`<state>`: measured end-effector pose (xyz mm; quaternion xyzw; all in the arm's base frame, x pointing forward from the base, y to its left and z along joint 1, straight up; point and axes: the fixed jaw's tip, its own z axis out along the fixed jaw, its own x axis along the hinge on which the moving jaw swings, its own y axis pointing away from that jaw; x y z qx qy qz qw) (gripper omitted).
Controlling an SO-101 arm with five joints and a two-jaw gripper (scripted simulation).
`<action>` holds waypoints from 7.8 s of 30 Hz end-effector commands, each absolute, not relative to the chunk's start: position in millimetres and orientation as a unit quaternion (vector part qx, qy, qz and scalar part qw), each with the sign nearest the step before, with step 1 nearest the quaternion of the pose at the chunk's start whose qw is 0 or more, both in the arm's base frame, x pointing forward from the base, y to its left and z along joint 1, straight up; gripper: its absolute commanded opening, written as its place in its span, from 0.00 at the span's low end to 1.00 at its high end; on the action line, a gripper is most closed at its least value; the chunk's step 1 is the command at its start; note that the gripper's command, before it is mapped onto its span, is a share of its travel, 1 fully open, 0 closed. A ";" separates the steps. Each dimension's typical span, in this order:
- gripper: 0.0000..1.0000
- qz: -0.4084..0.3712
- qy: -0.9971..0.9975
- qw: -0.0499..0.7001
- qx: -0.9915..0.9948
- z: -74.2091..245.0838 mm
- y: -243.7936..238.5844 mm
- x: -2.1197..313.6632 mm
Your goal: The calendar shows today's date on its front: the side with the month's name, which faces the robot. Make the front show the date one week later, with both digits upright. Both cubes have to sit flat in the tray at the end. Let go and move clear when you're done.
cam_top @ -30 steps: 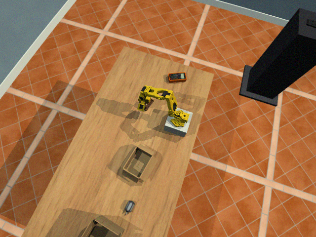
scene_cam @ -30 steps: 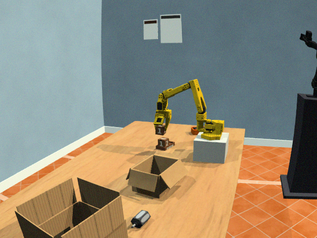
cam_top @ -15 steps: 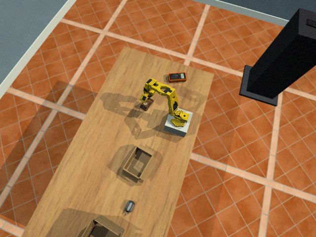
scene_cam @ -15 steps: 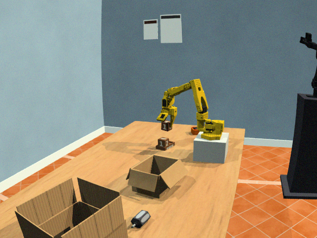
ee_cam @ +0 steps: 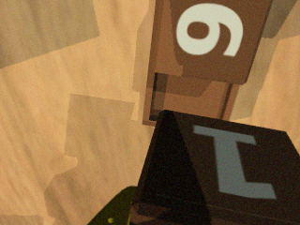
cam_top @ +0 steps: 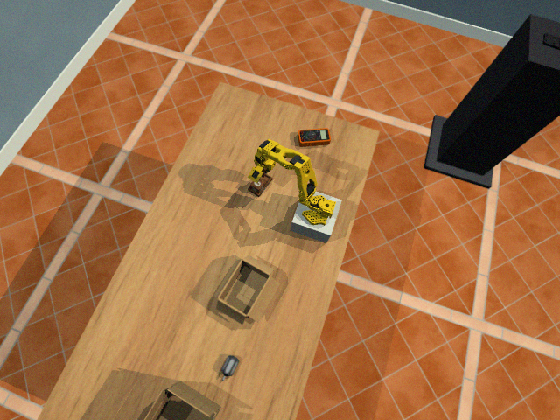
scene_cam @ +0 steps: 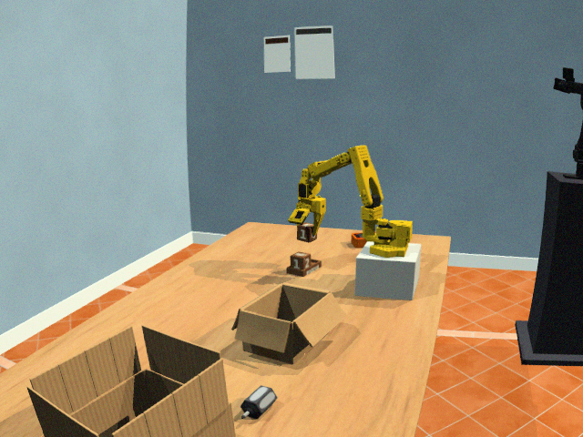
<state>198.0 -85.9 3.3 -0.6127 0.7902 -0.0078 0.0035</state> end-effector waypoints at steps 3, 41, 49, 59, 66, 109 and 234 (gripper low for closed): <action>0.00 -0.010 0.789 0.005 -0.614 -5.5 -88.1 199.2; 0.00 0.009 0.789 -0.005 -0.614 -28.3 -85.5 190.9; 0.00 0.009 0.789 -0.005 -0.614 -28.3 -86.3 191.6; 0.00 0.009 0.789 -0.005 -0.614 -28.3 -86.6 191.9; 0.00 0.009 0.789 -0.005 -0.614 -28.4 -87.4 193.6; 0.00 0.009 0.789 -0.005 -0.614 -28.4 -88.0 195.2; 0.13 0.009 0.789 -0.005 -0.614 -64.1 -86.5 192.2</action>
